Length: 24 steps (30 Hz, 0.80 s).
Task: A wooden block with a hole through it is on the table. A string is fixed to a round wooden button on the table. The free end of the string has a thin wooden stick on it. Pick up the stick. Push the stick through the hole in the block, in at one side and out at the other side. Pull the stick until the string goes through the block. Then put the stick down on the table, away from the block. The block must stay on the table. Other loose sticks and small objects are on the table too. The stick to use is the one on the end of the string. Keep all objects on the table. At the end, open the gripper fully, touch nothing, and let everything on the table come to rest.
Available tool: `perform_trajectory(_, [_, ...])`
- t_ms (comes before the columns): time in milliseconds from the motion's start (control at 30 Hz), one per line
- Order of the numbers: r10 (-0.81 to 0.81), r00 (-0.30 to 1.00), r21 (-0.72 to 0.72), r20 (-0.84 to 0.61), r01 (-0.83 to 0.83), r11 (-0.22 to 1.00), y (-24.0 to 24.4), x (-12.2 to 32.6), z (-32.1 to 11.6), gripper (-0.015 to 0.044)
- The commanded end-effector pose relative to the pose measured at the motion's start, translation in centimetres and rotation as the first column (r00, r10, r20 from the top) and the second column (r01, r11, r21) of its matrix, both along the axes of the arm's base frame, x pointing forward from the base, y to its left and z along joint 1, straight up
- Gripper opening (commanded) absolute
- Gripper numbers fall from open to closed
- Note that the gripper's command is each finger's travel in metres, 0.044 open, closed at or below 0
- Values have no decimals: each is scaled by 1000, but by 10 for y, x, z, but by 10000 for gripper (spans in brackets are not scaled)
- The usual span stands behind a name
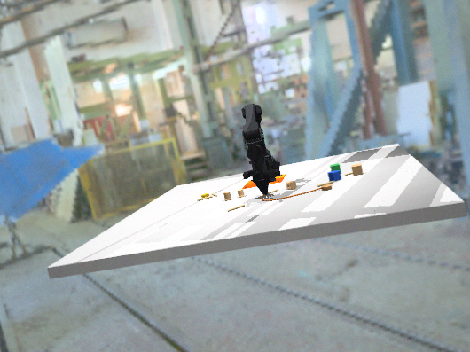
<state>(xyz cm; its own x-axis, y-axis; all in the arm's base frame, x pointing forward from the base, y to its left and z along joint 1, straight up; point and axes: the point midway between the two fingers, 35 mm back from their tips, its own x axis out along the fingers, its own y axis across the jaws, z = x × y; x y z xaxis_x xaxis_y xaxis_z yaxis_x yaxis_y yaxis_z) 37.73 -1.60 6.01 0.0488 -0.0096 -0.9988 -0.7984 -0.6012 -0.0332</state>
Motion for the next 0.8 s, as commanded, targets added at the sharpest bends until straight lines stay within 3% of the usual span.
perform_trajectory(0, [-1,1000,-6,-1,1,1000,4,-4,0,0])
perform_trajectory(767, [-1,1000,-4,-2,1,1000,27,-22,-2,0])
